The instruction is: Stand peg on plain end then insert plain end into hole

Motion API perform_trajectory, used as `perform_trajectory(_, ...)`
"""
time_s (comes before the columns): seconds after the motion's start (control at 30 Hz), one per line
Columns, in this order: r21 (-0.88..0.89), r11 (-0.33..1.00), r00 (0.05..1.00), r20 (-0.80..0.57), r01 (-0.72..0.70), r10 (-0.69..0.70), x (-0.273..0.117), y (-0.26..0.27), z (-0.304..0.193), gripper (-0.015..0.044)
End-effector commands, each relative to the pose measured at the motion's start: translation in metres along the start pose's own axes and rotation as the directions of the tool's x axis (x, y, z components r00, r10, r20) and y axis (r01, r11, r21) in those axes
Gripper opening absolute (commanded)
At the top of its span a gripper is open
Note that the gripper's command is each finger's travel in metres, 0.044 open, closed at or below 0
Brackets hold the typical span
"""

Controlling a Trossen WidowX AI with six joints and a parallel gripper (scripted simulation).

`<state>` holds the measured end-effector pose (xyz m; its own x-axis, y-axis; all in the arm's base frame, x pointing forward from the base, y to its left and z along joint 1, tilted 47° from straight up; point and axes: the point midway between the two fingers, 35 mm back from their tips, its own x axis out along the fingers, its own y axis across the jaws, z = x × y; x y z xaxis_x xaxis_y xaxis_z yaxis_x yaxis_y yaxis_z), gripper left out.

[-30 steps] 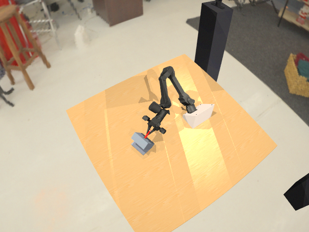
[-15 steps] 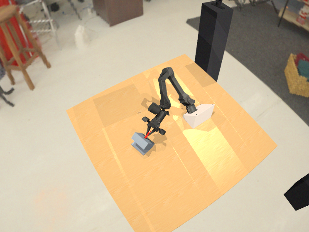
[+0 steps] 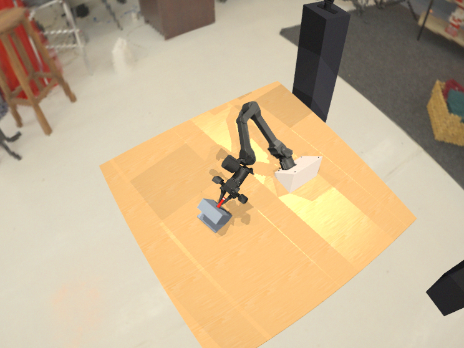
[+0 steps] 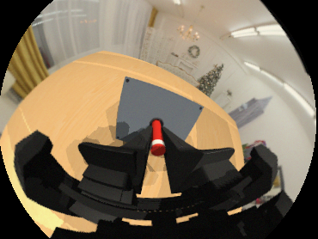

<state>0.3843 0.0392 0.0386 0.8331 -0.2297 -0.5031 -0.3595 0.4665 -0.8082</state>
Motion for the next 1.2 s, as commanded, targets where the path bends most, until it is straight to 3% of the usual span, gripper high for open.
perform_trajectory(0.0,-0.003,1.000,1.000,0.005,-0.003,0.003,0.002,0.000,0.002,0.0000)
perform_trajectory(0.3,0.000,1.000,1.000,0.000,0.000,0.000,0.001,0.000,0.000,0.0000)
perform_trajectory(0.87,0.000,1.000,1.000,0.000,-0.001,0.001,-0.002,0.000,0.001,0.0440)
perform_trajectory(1.17,0.000,1.000,1.000,0.001,-0.002,0.002,-0.011,-0.001,0.002,0.0440)
